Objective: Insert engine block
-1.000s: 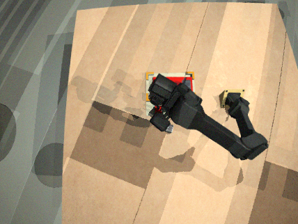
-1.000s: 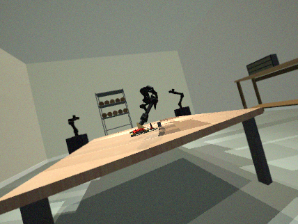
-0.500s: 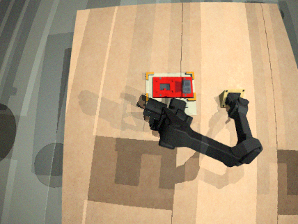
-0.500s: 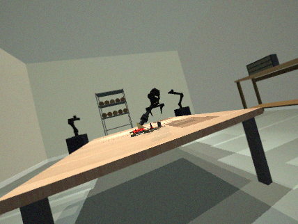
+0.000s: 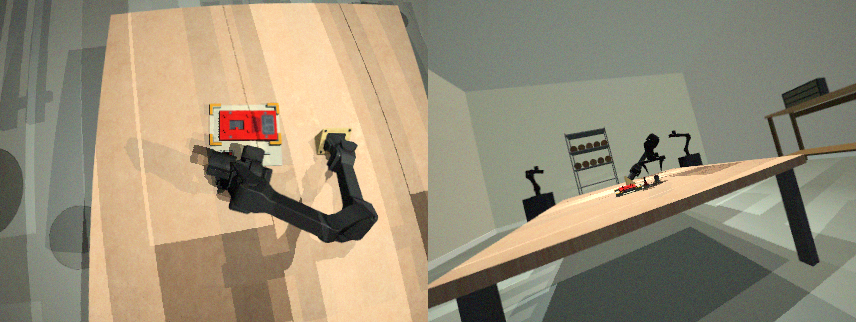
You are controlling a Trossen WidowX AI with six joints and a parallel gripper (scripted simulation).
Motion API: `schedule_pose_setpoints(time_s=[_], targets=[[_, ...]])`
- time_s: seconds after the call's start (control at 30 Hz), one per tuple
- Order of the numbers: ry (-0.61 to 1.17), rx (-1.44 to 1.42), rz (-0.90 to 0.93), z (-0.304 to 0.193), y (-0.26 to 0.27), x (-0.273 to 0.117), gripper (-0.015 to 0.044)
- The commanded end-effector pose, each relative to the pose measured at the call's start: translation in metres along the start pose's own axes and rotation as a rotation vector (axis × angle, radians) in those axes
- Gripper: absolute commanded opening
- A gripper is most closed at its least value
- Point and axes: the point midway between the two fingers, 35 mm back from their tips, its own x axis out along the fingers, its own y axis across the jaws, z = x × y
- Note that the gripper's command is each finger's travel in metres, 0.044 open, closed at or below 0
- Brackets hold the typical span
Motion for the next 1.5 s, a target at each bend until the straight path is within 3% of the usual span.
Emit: schedule_pose_setpoints(time_s=[0.0, 1.1, 1.47], targets=[[0.0, 0.004, 0.004, 0.0, 0.0, 0.005, 0.044], [0.0, 0.003, 0.006, 0.0, 0.001, 0.057, 0.044], [0.0, 0.003, 0.006, 0.0, 0.001, 0.057, 0.0151]])
